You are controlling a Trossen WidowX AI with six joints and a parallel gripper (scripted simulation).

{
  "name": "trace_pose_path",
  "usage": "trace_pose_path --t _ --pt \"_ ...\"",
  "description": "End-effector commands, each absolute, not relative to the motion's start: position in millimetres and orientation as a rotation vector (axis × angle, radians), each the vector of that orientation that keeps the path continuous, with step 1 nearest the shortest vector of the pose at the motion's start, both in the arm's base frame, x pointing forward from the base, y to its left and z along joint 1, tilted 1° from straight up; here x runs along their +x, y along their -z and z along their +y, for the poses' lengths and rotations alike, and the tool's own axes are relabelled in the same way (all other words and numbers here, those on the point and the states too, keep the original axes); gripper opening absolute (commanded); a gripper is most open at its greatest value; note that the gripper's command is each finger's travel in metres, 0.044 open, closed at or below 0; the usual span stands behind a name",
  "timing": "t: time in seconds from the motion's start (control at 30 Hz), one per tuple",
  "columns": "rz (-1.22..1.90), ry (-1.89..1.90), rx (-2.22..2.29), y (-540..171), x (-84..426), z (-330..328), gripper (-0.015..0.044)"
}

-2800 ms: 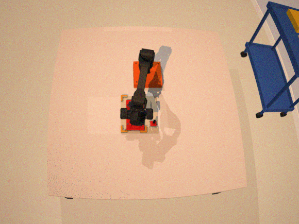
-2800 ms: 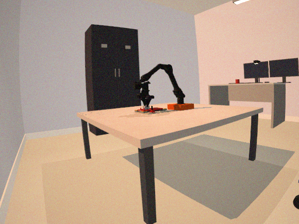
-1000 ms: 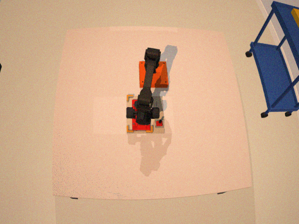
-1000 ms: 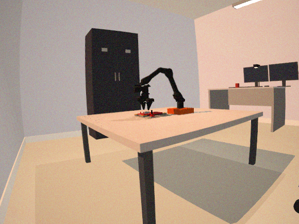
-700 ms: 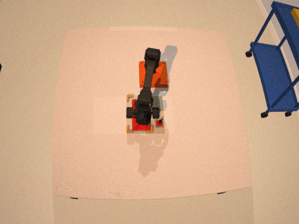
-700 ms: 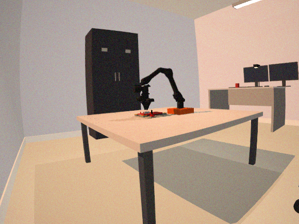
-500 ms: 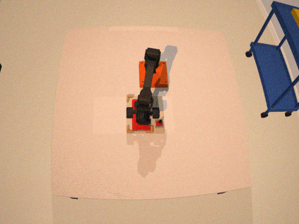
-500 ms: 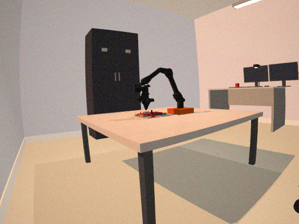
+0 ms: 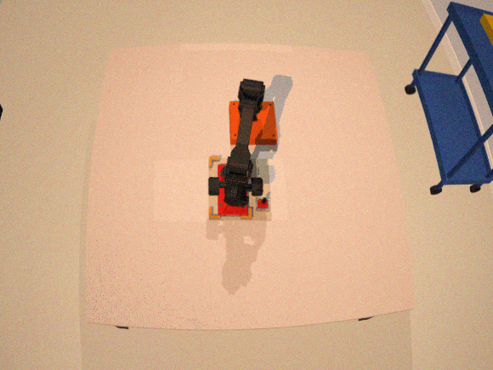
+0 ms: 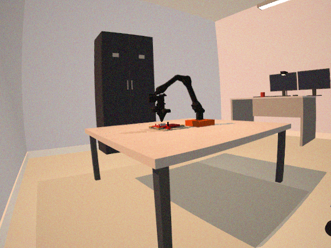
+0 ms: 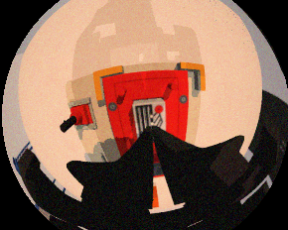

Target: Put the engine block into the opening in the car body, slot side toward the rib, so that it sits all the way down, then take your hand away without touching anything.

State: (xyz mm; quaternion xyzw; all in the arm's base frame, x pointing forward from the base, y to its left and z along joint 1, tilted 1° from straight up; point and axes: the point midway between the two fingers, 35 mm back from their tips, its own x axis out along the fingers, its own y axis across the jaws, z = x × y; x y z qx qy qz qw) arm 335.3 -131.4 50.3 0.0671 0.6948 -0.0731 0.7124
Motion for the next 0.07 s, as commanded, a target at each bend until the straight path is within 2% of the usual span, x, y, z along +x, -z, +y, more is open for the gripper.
trace_pose_path --t 0.0,0.03 --pt "1.543 0.162 0.143 -50.2 334.8 -131.8 0.0053" --pt "1.543 0.162 0.143 -50.2 334.8 -131.8 0.0079"
